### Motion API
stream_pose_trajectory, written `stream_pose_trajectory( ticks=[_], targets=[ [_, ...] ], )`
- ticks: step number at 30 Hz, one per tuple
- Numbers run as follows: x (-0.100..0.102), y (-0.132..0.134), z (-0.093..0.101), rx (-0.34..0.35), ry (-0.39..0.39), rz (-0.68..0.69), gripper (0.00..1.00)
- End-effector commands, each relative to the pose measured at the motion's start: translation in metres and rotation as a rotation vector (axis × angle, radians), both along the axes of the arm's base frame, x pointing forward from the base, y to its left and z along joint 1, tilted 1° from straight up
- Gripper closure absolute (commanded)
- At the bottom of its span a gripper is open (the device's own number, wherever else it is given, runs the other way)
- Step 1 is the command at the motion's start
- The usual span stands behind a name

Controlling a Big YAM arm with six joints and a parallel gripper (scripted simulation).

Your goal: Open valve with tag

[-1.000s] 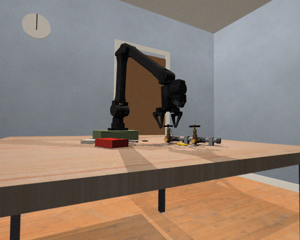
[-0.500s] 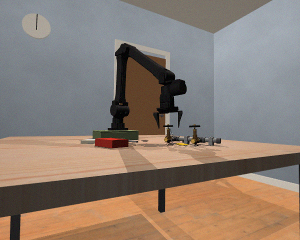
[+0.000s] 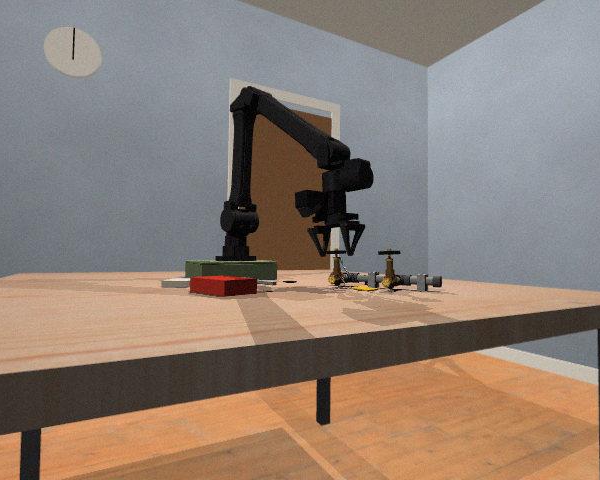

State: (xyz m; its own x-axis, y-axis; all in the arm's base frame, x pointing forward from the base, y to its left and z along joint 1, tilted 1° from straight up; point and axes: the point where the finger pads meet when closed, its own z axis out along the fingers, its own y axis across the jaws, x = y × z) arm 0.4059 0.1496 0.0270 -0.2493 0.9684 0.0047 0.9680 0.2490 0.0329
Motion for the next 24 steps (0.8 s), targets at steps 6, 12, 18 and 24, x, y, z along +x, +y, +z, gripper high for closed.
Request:
stream_pose_trajectory(
  ticks=[6, 12, 18, 24],
  targets=[
    [0.0119, 0.005, 0.0135, 0.011, -0.036, -0.094, 0.0],
    [0.0116, 0.0051, 0.0139, 0.012, -0.035, -0.094, 1.0],
    [0.0116, 0.0051, 0.0139, 0.012, -0.035, -0.094, 1.0],
    [0.0116, 0.0051, 0.0139, 0.012, -0.035, -0.094, 1.0]
  ],
)
